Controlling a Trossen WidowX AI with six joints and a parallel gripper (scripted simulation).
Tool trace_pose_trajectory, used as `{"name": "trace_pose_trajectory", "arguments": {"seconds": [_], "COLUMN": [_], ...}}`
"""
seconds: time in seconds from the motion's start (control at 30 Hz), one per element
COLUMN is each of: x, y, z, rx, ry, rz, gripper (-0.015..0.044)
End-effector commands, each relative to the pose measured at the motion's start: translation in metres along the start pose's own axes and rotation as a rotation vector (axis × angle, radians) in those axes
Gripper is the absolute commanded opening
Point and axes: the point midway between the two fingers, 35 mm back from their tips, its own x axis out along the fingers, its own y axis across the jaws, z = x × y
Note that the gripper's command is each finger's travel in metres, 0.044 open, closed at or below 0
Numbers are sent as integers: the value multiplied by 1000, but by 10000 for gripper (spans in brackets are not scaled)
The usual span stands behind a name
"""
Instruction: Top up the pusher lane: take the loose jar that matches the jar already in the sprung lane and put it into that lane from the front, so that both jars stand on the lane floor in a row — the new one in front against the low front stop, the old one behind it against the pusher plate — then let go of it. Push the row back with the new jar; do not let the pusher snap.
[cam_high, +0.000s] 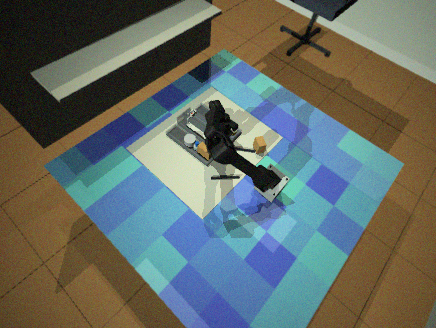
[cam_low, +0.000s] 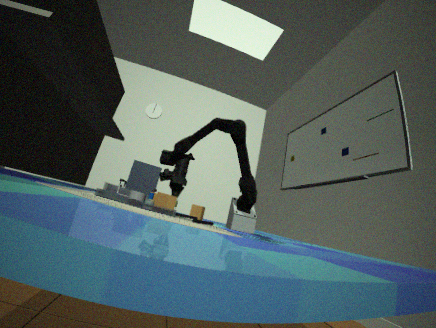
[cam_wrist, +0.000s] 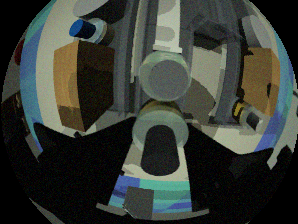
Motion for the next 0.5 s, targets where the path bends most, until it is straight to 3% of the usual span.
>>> {"name": "trace_pose_trajectory", "arguments": {"seconds": [0.0,0.47], "x": [-4,-6], "y": [2,3], "z": [10,16], "rx": [-16,-16], "ry": [-26,-26], "rz": [3,3], "gripper": [0,0]}}
